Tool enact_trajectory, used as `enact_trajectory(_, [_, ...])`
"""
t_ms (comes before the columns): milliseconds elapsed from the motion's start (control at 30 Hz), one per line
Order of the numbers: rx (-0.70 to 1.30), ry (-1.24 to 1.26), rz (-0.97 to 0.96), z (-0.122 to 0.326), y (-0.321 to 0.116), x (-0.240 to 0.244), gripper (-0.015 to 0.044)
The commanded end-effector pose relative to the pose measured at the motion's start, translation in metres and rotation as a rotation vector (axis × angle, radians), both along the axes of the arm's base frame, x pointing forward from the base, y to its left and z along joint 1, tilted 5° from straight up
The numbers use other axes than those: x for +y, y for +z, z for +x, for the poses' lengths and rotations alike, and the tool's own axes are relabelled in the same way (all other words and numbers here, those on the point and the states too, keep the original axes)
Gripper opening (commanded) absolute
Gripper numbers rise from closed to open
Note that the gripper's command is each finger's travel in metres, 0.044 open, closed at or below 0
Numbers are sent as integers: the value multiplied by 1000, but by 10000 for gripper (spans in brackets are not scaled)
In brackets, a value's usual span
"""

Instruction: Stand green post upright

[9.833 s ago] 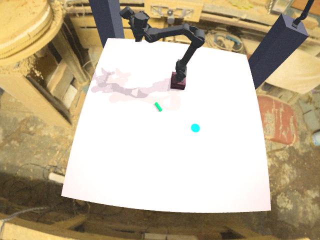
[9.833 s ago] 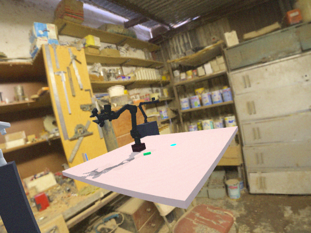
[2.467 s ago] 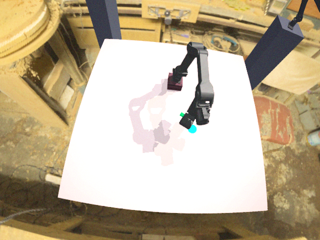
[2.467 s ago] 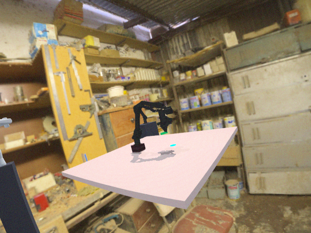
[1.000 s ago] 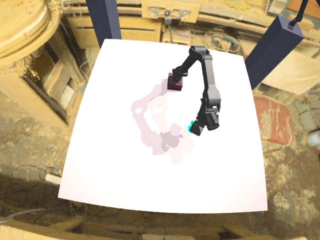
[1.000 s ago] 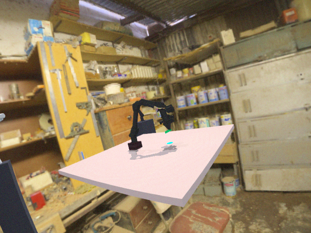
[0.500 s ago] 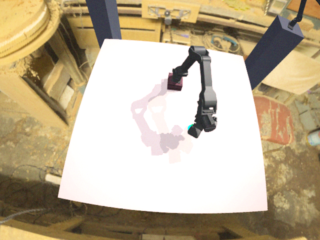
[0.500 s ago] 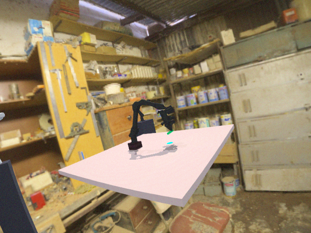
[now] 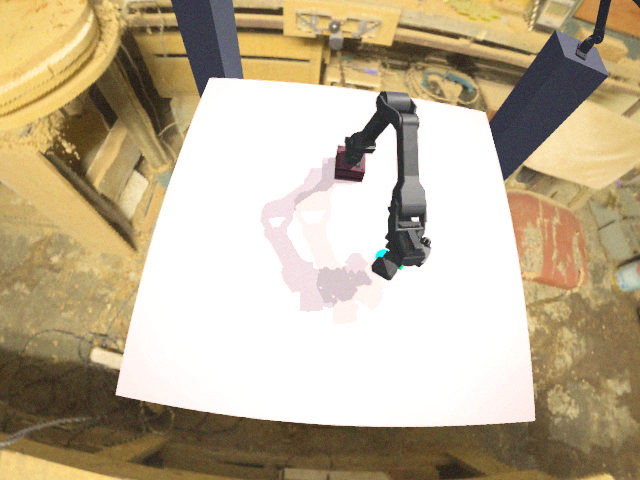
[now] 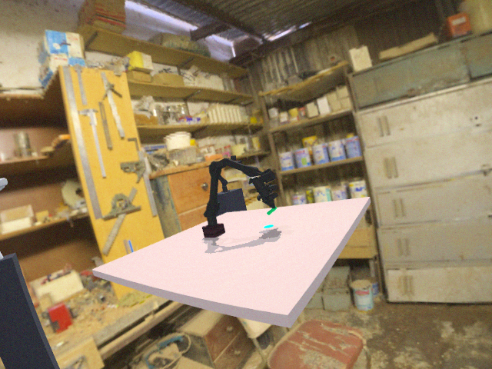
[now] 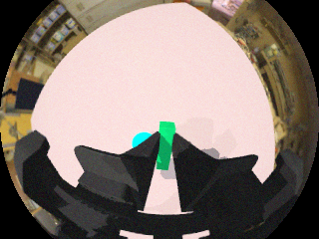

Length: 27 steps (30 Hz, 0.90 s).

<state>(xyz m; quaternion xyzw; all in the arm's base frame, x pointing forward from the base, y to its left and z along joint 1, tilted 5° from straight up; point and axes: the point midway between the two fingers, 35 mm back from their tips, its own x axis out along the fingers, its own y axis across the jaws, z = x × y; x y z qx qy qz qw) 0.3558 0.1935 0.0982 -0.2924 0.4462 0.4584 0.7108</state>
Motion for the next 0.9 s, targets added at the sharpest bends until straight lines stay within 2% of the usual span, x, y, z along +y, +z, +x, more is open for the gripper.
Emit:
enact_trajectory(0, [1, -14, 24, 2, -3, 0, 23])
enact_trajectory(867, [-45, -88, 188, 20, -15, 2, 23])
